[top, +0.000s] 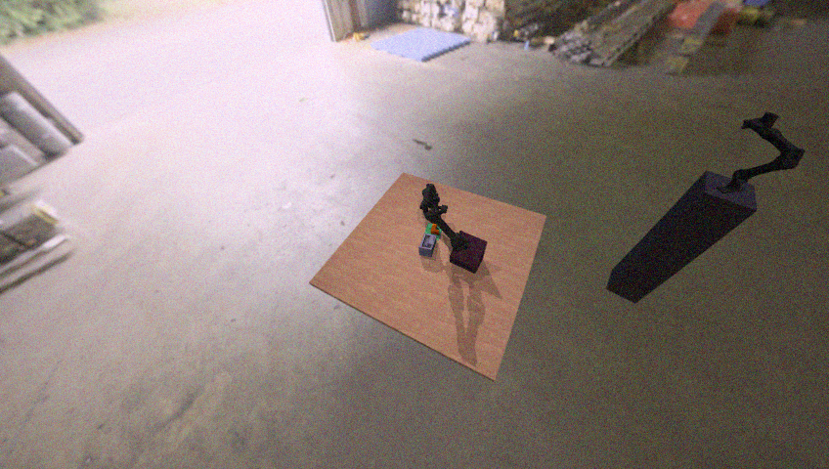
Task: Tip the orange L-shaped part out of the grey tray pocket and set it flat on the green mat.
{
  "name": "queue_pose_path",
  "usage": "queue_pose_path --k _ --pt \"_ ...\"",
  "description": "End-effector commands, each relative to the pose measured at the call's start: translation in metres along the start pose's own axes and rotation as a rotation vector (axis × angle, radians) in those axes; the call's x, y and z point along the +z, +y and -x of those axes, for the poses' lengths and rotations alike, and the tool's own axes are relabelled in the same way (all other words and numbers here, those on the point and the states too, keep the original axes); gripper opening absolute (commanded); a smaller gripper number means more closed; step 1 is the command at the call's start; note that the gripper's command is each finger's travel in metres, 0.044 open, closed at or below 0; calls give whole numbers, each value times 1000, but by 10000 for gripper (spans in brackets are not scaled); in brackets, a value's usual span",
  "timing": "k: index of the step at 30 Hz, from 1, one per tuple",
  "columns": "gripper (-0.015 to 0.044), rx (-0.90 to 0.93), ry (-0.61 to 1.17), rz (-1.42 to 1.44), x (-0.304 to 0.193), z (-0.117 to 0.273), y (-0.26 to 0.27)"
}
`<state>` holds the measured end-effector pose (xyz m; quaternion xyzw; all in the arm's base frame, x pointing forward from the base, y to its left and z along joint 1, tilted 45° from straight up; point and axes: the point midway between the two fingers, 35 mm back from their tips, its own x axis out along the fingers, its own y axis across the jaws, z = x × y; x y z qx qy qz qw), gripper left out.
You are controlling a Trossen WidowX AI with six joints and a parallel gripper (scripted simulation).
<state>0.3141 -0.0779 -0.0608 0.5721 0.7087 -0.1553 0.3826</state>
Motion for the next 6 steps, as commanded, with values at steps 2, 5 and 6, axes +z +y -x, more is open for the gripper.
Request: queue_pose_path --k 2,5,6 --pt "400 0 0 -2 0 0 0" --pt "400 0 0 -2 0 0 0" --pt "400 0 0 -2 0 0 0"
